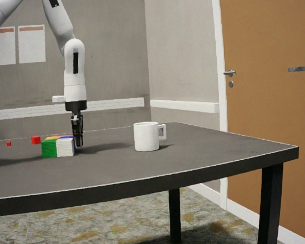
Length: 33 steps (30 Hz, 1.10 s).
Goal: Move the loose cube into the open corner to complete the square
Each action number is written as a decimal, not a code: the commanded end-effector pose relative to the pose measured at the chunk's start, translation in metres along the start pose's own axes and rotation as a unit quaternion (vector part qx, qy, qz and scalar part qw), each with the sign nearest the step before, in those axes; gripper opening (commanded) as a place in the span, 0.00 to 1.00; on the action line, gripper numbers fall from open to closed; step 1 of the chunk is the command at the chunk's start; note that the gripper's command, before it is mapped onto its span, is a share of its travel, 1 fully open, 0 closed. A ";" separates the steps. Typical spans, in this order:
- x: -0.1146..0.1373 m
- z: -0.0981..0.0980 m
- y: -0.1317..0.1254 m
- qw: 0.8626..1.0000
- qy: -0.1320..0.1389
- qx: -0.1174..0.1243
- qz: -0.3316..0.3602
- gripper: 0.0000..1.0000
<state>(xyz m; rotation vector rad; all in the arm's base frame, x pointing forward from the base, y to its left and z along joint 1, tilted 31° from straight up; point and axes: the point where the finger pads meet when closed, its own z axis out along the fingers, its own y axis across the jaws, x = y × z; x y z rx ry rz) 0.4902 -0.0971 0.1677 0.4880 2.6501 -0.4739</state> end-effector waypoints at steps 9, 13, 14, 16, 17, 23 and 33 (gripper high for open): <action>0.000 -0.004 0.000 1.000 0.000 0.000 0.000 0.55; 0.000 -0.009 0.000 1.000 0.000 0.000 0.000 0.55; 0.000 -0.010 0.000 1.000 0.000 0.000 0.000 0.55; 0.000 -0.014 0.000 1.000 0.000 0.000 0.000 0.55; 0.000 -0.016 0.000 1.000 0.000 0.000 0.000 0.55; 0.000 -0.026 0.000 1.000 0.000 0.000 0.000 0.55; 0.000 -0.054 0.000 1.000 0.000 0.000 0.000 0.55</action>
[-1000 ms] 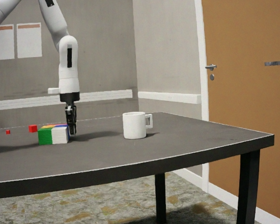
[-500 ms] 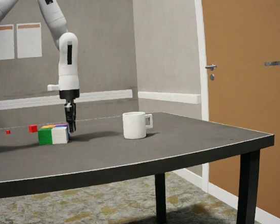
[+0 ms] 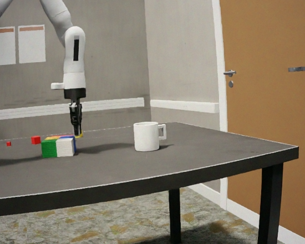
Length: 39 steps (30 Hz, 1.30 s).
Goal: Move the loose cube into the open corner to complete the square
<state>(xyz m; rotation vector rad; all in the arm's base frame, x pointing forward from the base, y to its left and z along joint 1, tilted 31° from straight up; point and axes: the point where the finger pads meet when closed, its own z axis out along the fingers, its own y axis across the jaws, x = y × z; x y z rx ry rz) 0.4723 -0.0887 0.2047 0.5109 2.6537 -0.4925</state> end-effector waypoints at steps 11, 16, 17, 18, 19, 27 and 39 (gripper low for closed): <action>-0.001 -0.037 0.008 1.000 -0.005 -0.009 -0.005 0.55; -0.001 -0.046 0.008 1.000 -0.005 -0.009 -0.005 0.55; -0.001 -0.047 0.008 1.000 -0.005 -0.009 -0.005 0.55; -0.001 -0.049 0.008 1.000 -0.005 -0.009 -0.005 0.55; -0.001 -0.049 0.008 1.000 -0.005 -0.009 -0.005 0.55; -0.001 -0.053 0.008 1.000 -0.005 -0.009 -0.005 0.55; -0.001 -0.054 0.008 1.000 -0.005 -0.009 -0.005 0.55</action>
